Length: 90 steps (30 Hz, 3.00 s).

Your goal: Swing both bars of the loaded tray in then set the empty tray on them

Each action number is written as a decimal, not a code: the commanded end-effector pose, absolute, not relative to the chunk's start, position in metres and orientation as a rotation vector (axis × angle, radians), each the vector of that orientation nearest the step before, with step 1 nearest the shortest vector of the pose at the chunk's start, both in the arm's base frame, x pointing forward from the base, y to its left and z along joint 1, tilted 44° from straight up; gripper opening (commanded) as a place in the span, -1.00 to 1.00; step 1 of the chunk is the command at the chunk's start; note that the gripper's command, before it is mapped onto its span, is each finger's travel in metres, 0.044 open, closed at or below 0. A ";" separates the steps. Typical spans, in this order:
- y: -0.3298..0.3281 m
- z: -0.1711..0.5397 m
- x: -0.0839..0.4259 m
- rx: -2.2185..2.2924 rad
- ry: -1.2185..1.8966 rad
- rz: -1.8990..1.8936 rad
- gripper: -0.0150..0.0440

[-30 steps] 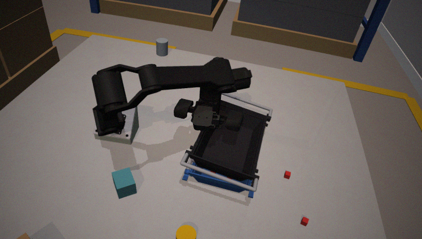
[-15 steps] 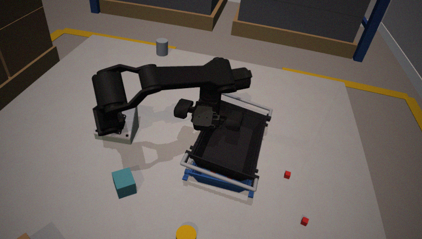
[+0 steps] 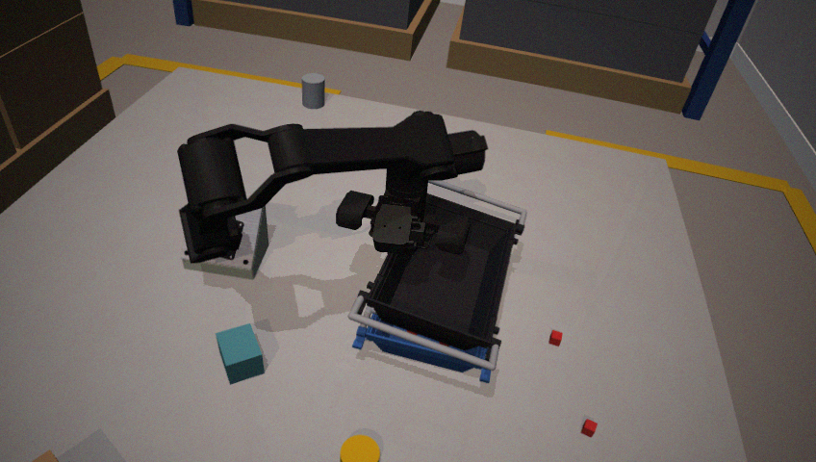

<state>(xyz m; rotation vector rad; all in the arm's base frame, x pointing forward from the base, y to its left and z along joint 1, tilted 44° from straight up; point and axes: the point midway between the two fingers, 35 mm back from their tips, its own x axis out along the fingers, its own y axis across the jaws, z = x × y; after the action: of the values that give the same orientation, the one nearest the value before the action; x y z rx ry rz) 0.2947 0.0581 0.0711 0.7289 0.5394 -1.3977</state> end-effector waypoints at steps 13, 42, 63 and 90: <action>0.054 0.059 0.291 0.711 0.563 -1.410 -0.49; 0.054 0.059 0.291 0.711 0.563 -1.410 -0.49; 0.054 0.059 0.291 0.711 0.563 -1.410 -0.49; 0.054 0.059 0.291 0.711 0.563 -1.410 0.01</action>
<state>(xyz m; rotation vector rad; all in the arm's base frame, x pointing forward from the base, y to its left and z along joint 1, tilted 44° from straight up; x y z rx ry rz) 0.2931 0.0540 0.0610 0.7218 0.5509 -1.4039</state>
